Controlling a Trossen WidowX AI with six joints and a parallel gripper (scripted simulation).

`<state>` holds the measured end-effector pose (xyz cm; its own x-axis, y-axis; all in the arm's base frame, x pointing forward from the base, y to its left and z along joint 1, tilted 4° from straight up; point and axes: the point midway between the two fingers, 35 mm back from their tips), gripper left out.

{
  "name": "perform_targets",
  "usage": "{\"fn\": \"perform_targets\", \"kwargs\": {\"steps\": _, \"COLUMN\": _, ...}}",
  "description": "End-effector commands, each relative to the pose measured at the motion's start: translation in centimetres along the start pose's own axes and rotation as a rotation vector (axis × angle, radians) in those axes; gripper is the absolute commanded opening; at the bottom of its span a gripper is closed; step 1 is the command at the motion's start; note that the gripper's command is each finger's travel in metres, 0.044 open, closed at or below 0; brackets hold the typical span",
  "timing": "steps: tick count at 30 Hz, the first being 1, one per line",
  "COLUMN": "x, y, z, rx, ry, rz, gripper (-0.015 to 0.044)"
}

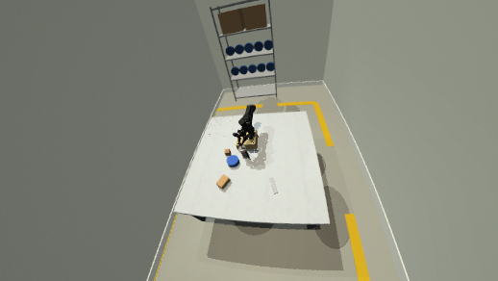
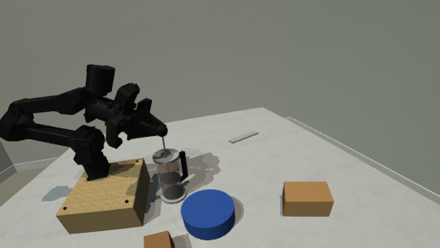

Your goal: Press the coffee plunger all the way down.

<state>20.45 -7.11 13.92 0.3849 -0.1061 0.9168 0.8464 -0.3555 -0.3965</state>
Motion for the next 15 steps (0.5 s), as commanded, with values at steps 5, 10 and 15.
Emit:
{"fn": "perform_targets", "kwargs": {"steps": 5, "x": -3.3, "y": 1.5, "z": 0.0, "rx": -0.002, "ry": -0.018, "rz": 0.084, "gripper": 0.0113}}
{"fn": "perform_targets", "kwargs": {"steps": 10, "x": -3.1, "y": 1.9, "z": -0.1, "rx": -0.002, "ry": -0.018, "rz": 0.084, "gripper": 0.0113}}
{"fn": "perform_targets", "kwargs": {"steps": 15, "x": -2.9, "y": 2.3, "z": -0.1, "rx": -0.002, "ry": -0.018, "rz": 0.083, "gripper": 0.0113}}
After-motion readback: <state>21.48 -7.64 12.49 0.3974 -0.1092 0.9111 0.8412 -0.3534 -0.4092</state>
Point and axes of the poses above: the point midway between the two fingers, 35 mm back from their tips, its own y axis out along the fingers, its own z axis across the jaws, x = y × z
